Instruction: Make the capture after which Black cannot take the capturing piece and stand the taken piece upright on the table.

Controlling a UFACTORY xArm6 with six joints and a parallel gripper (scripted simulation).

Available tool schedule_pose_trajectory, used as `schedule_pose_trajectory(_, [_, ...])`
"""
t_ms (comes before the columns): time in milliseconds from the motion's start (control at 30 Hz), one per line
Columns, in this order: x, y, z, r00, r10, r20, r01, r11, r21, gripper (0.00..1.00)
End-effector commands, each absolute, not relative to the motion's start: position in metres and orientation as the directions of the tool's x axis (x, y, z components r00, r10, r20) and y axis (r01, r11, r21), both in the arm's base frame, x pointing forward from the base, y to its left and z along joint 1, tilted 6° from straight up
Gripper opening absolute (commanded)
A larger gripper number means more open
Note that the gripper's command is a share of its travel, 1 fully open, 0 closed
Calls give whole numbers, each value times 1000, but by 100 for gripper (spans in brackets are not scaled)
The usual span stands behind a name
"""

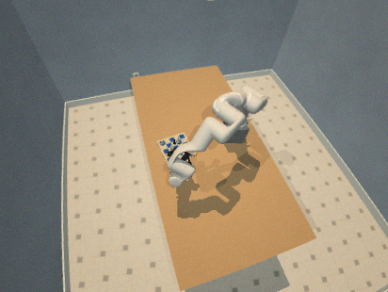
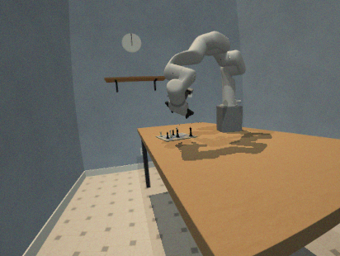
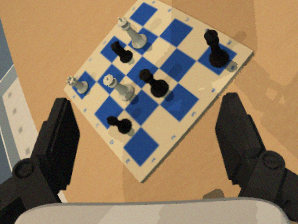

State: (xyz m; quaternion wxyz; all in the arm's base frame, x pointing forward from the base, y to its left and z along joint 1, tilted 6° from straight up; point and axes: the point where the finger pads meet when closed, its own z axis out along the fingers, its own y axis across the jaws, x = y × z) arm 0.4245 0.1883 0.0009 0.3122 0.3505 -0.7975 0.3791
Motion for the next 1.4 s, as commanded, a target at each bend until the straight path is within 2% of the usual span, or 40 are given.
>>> schedule_pose_trajectory(0, [426,175,1,-698,-327,637,-666,621,-412,100])
schedule_pose_trajectory(100, [426,175,1,-698,-327,637,-666,621,-412,100])
schedule_pose_trajectory(133, [426,166,1,-764,-294,575,-580,704,-410,100])
schedule_pose_trajectory(200, [426,166,1,-764,-294,575,-580,704,-410,100])
schedule_pose_trajectory(233, [426,158,1,-819,-254,514,-491,775,-399,100])
schedule_pose_trajectory(300, [426,158,1,-819,-254,514,-491,775,-399,100])
schedule_pose_trajectory(333, [426,150,1,-865,-209,456,-401,833,-380,100])
schedule_pose_trajectory(400, [426,150,1,-865,-209,456,-401,833,-380,100])
schedule_pose_trajectory(433, [427,143,1,-902,-160,401,-314,881,-354,100])
schedule_pose_trajectory(533, [427,143,1,-902,-160,401,-314,881,-354,100])
schedule_pose_trajectory(567, [427,136,0,-931,-108,349,-228,918,-324,100])
schedule_pose_trajectory(667, [427,136,0,-931,-108,349,-228,918,-324,100])
schedule_pose_trajectory(767, [427,122,0,-967,1,256,-65,966,-251,100])
schedule_pose_trajectory(833, [427,122,0,-967,1,256,-65,966,-251,100])
schedule_pose_trajectory(867, [427,116,0,-975,56,216,9,977,-212,100])
schedule_pose_trajectory(933, [427,116,0,-975,56,216,9,977,-212,100])
schedule_pose_trajectory(1133, [426,101,-1,-972,200,126,189,978,-92,100])
schedule_pose_trajectory(1233, [426,101,-1,-972,200,126,189,978,-92,100])
schedule_pose_trajectory(1367, [426,89,-2,-946,319,67,320,947,10,100])
